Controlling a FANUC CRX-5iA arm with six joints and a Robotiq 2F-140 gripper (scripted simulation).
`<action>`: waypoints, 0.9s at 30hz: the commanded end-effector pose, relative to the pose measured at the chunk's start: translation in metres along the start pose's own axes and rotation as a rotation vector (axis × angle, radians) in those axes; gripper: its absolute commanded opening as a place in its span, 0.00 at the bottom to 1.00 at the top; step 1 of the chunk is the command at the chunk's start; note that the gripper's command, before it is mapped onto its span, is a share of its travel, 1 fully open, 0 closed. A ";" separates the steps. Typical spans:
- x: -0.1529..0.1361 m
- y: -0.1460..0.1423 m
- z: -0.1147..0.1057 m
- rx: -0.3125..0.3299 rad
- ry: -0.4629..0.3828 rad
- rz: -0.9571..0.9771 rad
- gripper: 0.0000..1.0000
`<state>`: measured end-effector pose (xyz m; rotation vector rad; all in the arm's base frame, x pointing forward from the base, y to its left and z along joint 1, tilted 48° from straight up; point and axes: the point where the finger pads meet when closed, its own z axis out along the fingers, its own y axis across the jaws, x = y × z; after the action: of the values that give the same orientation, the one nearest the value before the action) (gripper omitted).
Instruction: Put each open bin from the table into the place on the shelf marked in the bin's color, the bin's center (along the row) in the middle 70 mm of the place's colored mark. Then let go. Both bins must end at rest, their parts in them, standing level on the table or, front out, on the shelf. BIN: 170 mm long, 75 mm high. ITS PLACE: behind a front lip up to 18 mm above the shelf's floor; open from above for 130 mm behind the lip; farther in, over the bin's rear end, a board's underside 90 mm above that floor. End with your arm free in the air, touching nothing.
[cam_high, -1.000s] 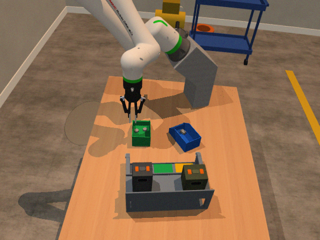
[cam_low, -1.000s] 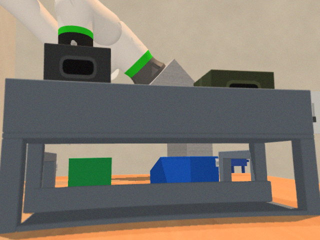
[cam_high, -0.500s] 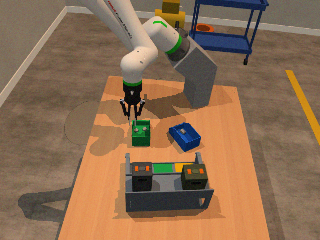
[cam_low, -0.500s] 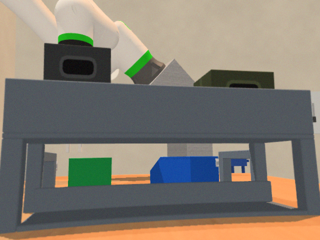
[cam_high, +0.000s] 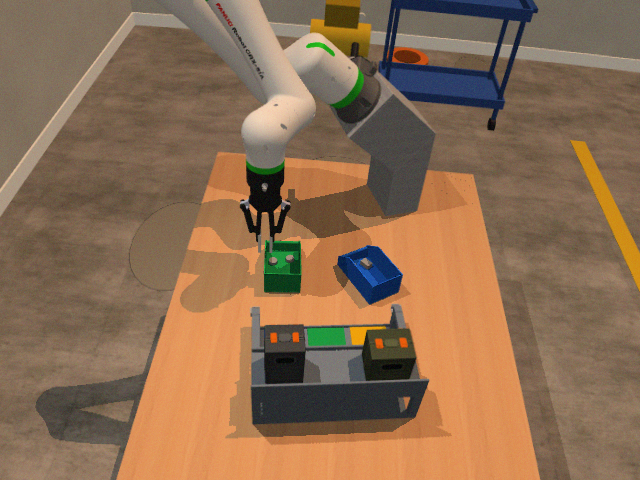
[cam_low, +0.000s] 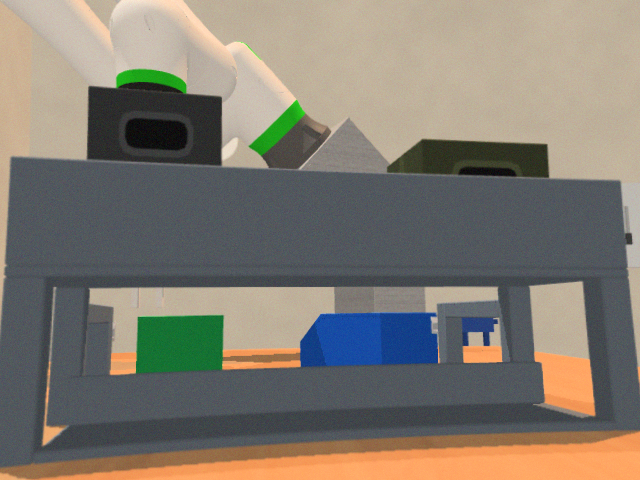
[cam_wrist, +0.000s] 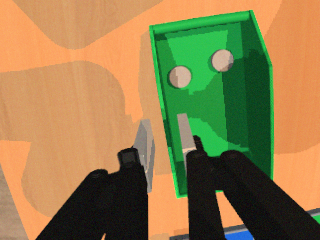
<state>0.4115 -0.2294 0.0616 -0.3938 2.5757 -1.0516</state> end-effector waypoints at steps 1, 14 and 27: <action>0.000 0.000 0.000 0.000 0.000 0.000 0.15; 0.000 0.000 0.000 0.000 0.000 0.000 0.15; 0.000 0.000 0.003 0.000 0.000 0.000 0.15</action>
<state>0.4124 -0.2308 0.0602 -0.3936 2.5759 -1.0518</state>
